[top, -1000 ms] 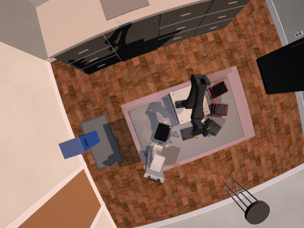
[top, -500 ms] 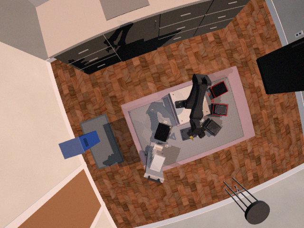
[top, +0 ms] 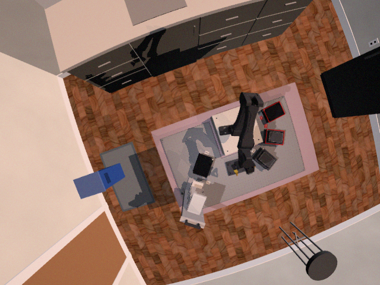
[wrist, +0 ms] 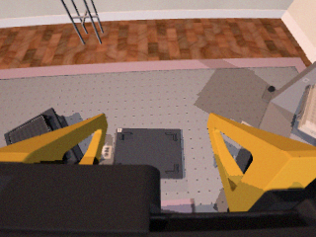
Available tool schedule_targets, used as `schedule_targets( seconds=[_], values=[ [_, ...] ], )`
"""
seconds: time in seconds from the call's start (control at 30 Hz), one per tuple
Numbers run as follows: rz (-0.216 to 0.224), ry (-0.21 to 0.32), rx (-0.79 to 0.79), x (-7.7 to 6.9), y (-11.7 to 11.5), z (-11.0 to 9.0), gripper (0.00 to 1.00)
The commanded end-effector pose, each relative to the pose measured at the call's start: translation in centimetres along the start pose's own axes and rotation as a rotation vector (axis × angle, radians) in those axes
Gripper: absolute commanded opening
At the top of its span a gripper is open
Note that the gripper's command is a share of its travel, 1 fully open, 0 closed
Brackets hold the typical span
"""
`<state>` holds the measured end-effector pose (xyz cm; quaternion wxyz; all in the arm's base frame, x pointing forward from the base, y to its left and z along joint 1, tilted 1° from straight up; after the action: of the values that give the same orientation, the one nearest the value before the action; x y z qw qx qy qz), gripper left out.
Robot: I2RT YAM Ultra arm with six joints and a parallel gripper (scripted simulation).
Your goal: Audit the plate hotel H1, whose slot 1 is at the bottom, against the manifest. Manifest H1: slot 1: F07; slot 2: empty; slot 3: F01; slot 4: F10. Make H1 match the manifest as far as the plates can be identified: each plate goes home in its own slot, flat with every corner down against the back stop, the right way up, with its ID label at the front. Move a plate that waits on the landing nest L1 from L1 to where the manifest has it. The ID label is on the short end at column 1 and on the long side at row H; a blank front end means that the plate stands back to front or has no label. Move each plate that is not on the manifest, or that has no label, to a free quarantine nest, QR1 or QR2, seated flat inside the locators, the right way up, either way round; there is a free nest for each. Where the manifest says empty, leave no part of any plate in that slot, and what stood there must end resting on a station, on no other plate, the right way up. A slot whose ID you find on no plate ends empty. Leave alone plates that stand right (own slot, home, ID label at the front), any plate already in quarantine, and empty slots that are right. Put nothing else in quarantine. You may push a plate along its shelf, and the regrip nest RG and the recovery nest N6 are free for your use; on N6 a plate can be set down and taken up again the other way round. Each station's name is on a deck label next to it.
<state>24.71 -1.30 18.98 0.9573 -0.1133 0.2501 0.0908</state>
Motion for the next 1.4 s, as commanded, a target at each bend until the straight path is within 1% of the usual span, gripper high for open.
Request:
schedule_targets(
  seconds=[0.0,0.27,0.33,0.83,0.9,1.17,1.23,1.37],
  values=[
    [-0.086,0.004,0.051,-0.2,-0.4,0.4,1.0],
    [-0.198,0.027,0.12,-0.1,0.3,0.6,1.0],
    [-0.198,0.027,0.12,-0.1,0.3,0.6,1.0],
    [-0.408,0.073,0.249,0.3,1.4,1.1,1.0],
    [-0.408,0.073,0.249,0.3,1.4,1.1,1.0],
    [-0.52,0.098,0.317,0.6,2.0,1.4,1.0],
    [-0.52,0.098,0.317,0.6,2.0,1.4,1.0],
    [-0.521,0.098,0.316,0.4,0.7,1.0,1.0]
  ],
)
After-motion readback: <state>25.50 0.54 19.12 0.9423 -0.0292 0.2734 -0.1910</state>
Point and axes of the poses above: the point where the finger pads meet when closed, its own x axis out along the fingers, its own y axis across the jaws, z = x × y, the point moved 6 cm from there along -x, back along the fingers, and after that the axes turned 12 degrees about -x, right-handed, at the moved point
